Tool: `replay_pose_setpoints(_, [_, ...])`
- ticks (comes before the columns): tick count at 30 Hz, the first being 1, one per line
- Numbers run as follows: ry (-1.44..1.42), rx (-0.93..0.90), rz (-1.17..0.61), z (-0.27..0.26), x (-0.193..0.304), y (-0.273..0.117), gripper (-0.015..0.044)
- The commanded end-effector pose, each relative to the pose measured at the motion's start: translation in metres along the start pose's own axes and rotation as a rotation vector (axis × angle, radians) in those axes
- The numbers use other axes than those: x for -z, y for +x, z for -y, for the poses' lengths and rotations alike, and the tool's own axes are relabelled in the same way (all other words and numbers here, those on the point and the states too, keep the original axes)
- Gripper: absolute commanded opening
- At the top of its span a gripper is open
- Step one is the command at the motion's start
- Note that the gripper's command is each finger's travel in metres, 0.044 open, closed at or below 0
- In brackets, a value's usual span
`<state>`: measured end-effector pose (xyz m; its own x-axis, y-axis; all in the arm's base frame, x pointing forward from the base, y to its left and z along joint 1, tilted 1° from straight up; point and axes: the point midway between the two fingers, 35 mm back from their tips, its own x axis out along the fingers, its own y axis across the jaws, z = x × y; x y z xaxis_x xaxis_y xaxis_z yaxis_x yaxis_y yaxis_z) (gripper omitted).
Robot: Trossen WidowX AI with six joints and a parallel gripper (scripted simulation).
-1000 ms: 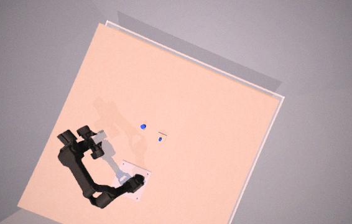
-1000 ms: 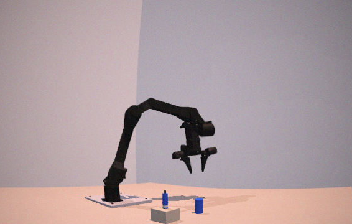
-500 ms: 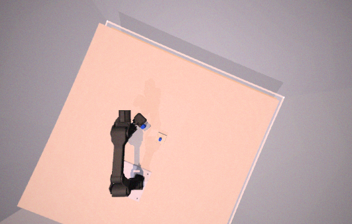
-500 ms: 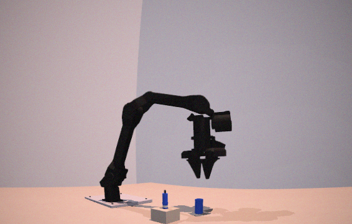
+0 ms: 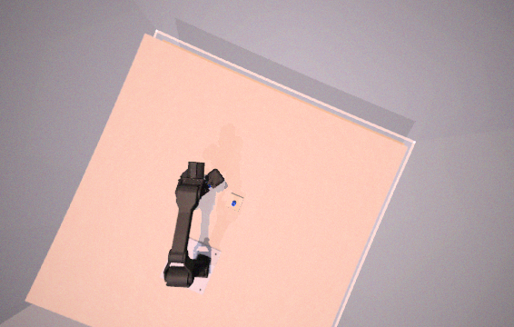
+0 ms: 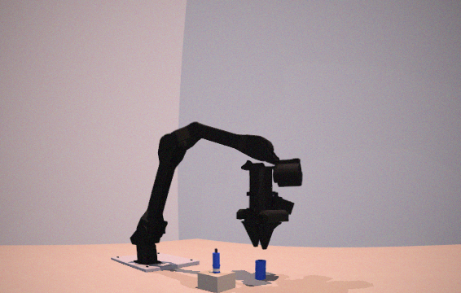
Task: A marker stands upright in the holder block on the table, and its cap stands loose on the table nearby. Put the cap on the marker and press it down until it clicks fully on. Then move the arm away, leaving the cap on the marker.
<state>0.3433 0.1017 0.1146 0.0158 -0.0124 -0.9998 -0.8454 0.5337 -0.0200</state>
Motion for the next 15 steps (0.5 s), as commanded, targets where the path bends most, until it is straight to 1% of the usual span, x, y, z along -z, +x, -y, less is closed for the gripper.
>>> replay_pose_setpoints(1, [0.006, 0.0, 0.007, 0.0, 0.0, 0.01, 0.0241])
replay_pose_setpoints(3, [0.006, 0.0, 0.007, 0.001, 0.0, 0.019, 0.0241])
replay_pose_setpoints(15, [0.006, 0.0, 0.007, 0.002, -0.001, 0.03, 0.0241])
